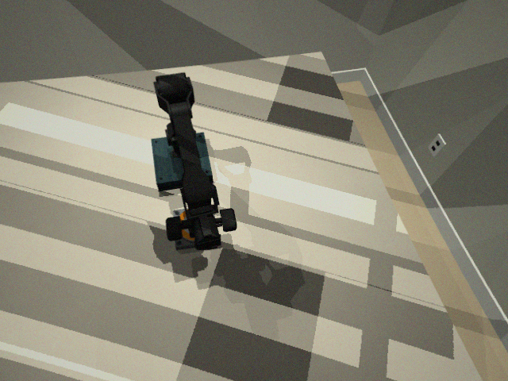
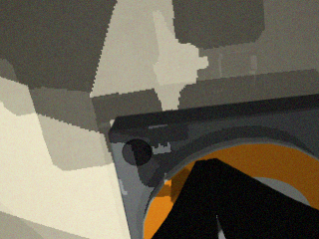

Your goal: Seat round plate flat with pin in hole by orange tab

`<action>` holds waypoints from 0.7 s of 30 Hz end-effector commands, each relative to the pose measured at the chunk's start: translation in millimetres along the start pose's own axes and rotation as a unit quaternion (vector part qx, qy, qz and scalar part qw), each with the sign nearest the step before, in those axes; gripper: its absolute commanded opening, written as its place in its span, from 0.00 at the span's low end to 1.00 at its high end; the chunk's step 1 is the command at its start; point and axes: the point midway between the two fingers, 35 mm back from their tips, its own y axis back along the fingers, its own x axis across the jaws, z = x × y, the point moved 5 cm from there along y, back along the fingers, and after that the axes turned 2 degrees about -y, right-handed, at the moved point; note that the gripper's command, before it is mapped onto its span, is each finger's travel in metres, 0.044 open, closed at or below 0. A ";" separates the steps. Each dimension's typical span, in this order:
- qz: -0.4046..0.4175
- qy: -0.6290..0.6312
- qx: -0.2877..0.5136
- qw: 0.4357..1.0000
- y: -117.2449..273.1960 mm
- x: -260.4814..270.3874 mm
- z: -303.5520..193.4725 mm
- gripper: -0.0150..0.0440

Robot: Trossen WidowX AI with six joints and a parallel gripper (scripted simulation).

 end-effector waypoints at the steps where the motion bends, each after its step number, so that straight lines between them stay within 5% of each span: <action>1: 0.011 0.007 0.004 1.000 -1.0 8.3 -2.4 0.25; 21: 0.012 0.007 0.004 1.000 -0.9 12.0 -6.4 0.25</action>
